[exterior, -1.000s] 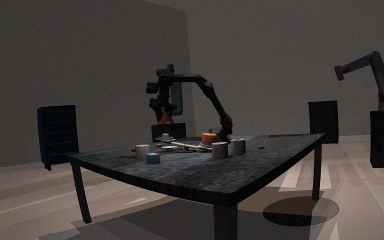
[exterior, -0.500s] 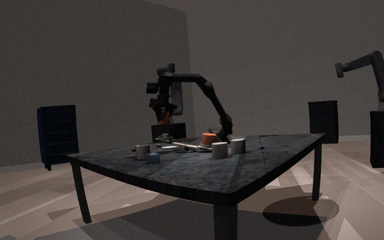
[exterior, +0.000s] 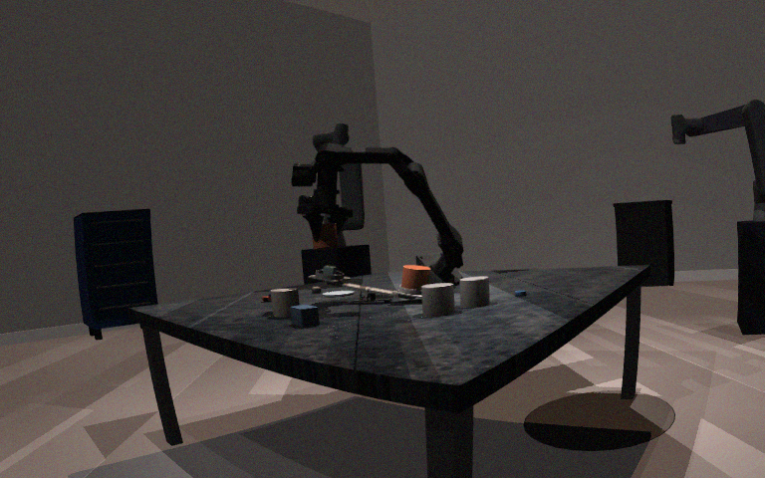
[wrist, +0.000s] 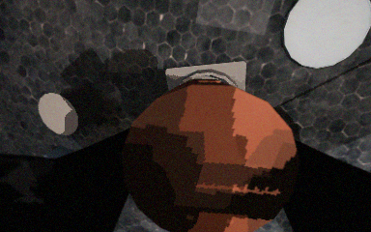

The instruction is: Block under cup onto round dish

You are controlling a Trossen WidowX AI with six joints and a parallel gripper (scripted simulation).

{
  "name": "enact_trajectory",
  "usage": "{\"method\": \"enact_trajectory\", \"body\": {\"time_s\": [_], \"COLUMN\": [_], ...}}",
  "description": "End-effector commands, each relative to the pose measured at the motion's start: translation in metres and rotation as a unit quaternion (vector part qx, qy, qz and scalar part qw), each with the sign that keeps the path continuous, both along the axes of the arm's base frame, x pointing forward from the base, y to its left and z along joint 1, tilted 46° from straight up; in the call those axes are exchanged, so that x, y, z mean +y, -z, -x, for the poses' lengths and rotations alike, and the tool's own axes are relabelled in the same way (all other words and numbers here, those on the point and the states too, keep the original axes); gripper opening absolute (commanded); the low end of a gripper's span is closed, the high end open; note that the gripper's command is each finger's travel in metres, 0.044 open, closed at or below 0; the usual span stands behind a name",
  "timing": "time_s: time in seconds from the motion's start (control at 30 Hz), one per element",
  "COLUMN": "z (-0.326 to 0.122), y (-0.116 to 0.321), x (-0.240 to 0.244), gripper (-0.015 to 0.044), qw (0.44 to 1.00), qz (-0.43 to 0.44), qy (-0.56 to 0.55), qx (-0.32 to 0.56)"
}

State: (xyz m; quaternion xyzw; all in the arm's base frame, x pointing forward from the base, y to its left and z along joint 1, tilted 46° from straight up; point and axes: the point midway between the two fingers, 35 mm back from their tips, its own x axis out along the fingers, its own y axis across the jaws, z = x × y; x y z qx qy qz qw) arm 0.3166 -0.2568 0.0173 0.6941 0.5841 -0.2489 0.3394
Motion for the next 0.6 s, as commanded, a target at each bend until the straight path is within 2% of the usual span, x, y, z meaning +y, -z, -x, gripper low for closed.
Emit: {"method": "enact_trajectory", "body": {"time_s": [0.0, 0.57], "z": [0.0001, 0.0018], "y": [0.0002, 0.0019], "x": [-0.0001, -0.0011], "gripper": [0.0, 0.0], "qw": [1.0, 1.0], "qz": [0.0, 0.0], "qy": [0.0, 0.0], "qx": [0.0, 0.0]}}
